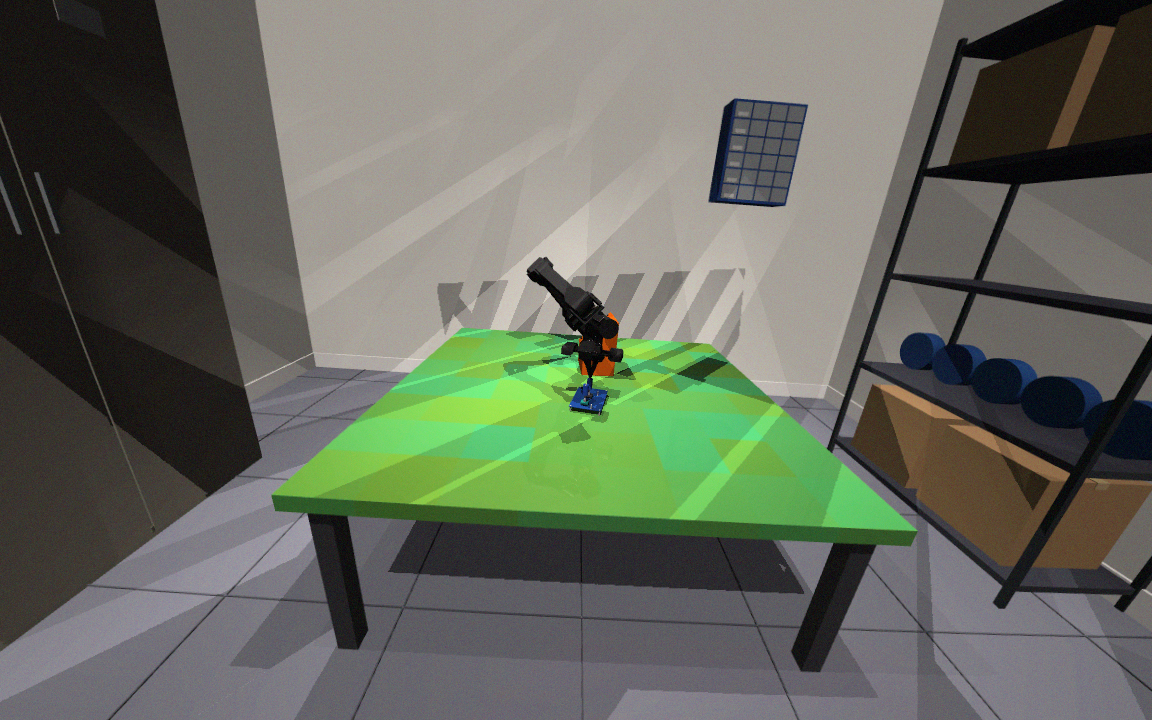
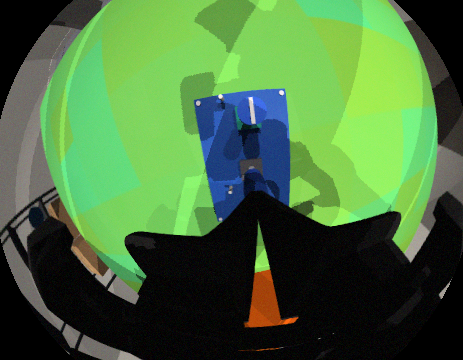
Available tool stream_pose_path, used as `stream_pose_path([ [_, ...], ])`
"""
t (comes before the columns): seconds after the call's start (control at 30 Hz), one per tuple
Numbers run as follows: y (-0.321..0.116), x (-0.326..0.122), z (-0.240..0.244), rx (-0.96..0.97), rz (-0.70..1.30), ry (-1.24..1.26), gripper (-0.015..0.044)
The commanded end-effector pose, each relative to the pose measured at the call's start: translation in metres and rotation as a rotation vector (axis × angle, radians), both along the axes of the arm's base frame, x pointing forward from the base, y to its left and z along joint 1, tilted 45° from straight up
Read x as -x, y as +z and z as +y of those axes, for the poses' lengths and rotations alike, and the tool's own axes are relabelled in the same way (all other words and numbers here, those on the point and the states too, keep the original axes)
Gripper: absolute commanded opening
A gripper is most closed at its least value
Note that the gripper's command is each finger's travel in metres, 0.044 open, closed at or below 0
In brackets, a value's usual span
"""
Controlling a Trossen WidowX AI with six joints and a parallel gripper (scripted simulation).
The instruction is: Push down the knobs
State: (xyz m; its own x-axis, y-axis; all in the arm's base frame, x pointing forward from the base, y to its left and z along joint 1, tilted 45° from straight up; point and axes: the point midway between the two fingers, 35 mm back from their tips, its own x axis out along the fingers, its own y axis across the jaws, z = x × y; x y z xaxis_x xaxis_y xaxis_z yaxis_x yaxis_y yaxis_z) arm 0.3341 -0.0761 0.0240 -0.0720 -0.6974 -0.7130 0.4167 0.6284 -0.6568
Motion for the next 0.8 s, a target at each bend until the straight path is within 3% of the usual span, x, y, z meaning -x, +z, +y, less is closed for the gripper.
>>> stream_pose_path([
  [0.0,-0.0007,0.0001,-0.0012,0.003,0.004,0.004,0.0],
  [0.77,-0.0043,0.0005,-0.0047,0.003,0.004,0.004,0.0],
])
